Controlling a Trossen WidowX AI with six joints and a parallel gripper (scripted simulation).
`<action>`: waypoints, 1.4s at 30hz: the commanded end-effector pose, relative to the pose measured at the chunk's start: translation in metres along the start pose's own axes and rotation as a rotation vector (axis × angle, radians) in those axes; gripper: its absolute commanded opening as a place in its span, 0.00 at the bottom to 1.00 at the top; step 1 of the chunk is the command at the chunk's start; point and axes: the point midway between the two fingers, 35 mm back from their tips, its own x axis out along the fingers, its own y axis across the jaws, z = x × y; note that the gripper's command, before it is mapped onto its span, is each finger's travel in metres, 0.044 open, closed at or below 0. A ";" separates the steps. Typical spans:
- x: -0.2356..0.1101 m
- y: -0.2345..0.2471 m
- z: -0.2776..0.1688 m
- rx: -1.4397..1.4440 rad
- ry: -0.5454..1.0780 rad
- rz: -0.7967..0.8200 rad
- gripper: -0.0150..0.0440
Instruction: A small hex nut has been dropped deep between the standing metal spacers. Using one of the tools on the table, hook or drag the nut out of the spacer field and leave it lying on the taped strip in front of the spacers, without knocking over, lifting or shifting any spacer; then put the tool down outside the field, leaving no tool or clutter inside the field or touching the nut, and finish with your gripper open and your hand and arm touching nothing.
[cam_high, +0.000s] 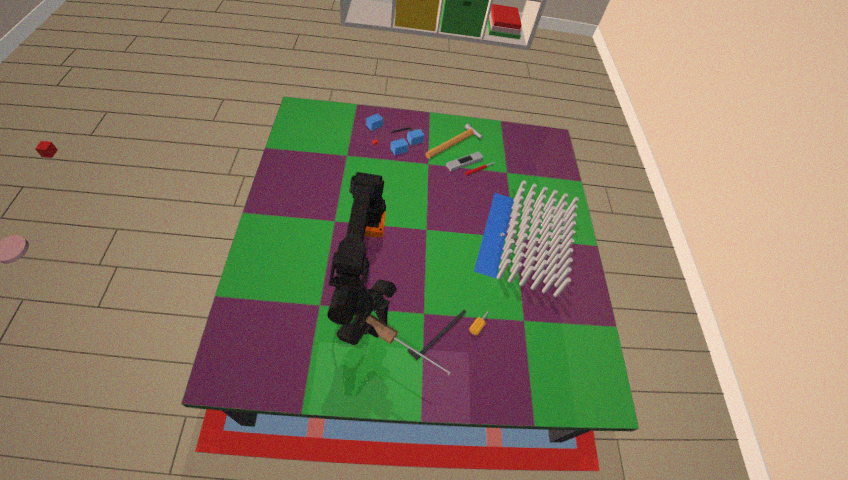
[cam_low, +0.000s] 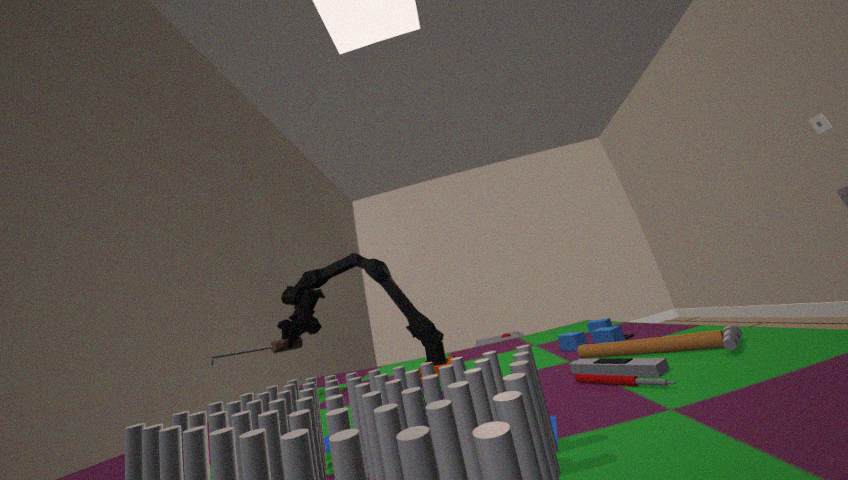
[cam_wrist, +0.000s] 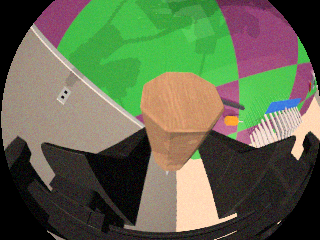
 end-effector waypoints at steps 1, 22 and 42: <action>0.002 0.000 0.000 0.005 0.009 -0.002 0.25; 0.019 0.004 0.009 0.004 0.009 -0.001 0.25; 0.034 0.006 0.018 0.004 0.009 -0.001 0.25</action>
